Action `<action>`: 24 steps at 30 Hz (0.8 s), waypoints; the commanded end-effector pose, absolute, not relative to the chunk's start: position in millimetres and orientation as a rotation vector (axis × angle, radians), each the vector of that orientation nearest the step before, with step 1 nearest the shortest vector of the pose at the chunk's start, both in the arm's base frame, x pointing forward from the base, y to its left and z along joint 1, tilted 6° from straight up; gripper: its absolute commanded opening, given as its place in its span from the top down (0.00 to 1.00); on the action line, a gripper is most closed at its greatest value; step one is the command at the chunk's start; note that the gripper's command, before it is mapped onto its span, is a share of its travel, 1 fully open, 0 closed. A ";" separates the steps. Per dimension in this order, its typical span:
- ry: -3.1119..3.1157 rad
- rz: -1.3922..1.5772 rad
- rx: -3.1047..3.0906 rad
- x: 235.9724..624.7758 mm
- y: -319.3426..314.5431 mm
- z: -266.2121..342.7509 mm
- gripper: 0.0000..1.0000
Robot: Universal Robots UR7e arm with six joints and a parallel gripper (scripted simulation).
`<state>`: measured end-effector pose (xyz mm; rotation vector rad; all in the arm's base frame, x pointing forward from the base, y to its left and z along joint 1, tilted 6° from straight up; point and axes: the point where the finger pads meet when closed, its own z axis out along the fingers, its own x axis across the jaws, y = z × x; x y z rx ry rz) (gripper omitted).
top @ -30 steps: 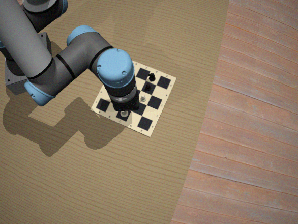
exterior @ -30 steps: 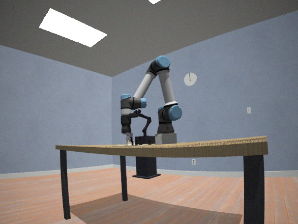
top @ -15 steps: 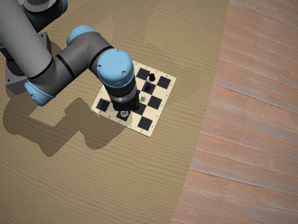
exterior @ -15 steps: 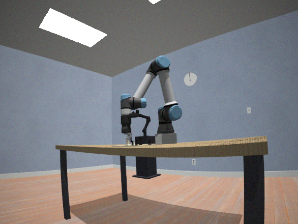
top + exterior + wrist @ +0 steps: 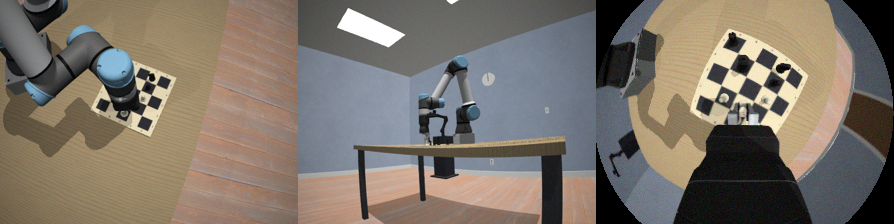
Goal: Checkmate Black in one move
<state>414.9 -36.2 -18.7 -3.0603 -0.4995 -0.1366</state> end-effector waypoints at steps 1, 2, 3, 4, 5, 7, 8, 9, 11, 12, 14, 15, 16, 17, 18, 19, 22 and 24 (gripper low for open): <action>-0.500 -0.138 -3.061 415.3 -36.4 -18.4 1.00; -0.500 -0.138 -3.061 415.3 -36.4 -18.4 1.00; -0.500 -0.138 -3.061 415.3 -36.4 -18.4 1.00; -0.500 -0.138 -3.061 415.3 -36.4 -18.4 1.00; -0.500 -0.138 -3.061 415.3 -36.4 -18.4 1.00; -0.500 -0.138 -3.061 415.3 -36.4 -18.4 1.00; -0.500 -0.138 -3.061 415.3 -36.4 -18.4 1.00; -0.500 -0.138 -3.061 415.3 -36.4 -18.4 1.00; -0.500 -0.138 -3.061 415.3 -36.4 -18.3 1.00; -0.500 -0.138 -3.061 415.3 -36.4 -18.2 1.00; -0.500 -0.138 -3.061 415.2 -36.4 -17.1 1.00; -0.500 -0.138 -3.061 415.1 -36.5 -16.0 1.00; -0.500 -0.138 -3.061 415.0 -36.6 -14.5 1.00; -0.500 -0.138 -3.061 414.8 -36.7 -12.6 1.00; -0.500 -0.138 -3.061 414.6 -36.8 -10.1 1.00; -0.500 -0.138 -3.061 414.4 -36.9 -7.2 1.00; -0.500 -0.138 -3.061 413.5 -37.5 4.2 1.00; -0.500 -0.138 -3.061 412.7 -38.0 13.8 1.00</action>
